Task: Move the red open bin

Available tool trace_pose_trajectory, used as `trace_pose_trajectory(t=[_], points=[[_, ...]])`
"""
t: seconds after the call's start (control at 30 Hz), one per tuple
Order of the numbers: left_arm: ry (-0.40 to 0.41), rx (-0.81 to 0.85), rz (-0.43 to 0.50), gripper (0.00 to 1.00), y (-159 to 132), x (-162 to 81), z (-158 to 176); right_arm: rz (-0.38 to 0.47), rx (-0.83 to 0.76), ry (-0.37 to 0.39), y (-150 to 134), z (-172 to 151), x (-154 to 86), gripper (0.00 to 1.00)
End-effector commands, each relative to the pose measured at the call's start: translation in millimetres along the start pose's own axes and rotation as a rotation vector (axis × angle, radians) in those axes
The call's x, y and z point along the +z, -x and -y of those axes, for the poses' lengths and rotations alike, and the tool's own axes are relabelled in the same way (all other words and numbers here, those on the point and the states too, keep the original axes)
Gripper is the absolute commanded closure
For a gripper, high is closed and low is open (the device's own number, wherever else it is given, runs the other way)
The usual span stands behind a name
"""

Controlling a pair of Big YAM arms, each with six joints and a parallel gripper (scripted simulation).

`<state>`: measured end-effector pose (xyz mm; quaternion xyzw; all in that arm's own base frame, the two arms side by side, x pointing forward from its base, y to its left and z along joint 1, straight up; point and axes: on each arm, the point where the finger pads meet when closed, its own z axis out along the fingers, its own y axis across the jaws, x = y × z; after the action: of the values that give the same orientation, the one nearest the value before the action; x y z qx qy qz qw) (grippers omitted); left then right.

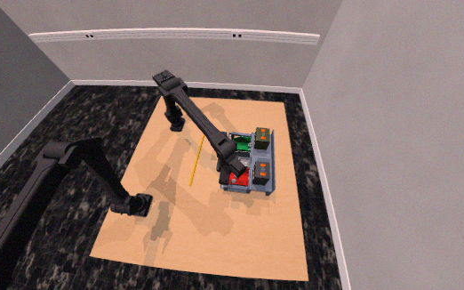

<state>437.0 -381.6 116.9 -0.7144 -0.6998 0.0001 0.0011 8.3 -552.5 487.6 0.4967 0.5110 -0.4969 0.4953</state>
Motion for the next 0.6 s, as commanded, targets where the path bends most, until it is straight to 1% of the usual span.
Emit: trace_pose_trajectory(t=[0.0,0.07,0.1,0.57], points=[[0.039,0.001,0.031,1.00,-2.9,-22.4,-4.8,0.016,0.016,-0.007,12.7,5.7,-7.9,0.00],[0.039,0.001,0.031,1.00,-2.9,-22.4,-4.8,0.016,0.016,-0.007,12.7,5.7,-7.9,0.00],[0.075,-0.003,0.066,0.10,17.2,-44.5,-15.4,0.016,0.016,-0.007,12.7,5.7,-7.9,0.00],[0.079,-0.003,0.069,0.10,16.8,-47.3,-15.1,0.016,0.016,-0.007,12.7,5.7,-7.9,0.00]])
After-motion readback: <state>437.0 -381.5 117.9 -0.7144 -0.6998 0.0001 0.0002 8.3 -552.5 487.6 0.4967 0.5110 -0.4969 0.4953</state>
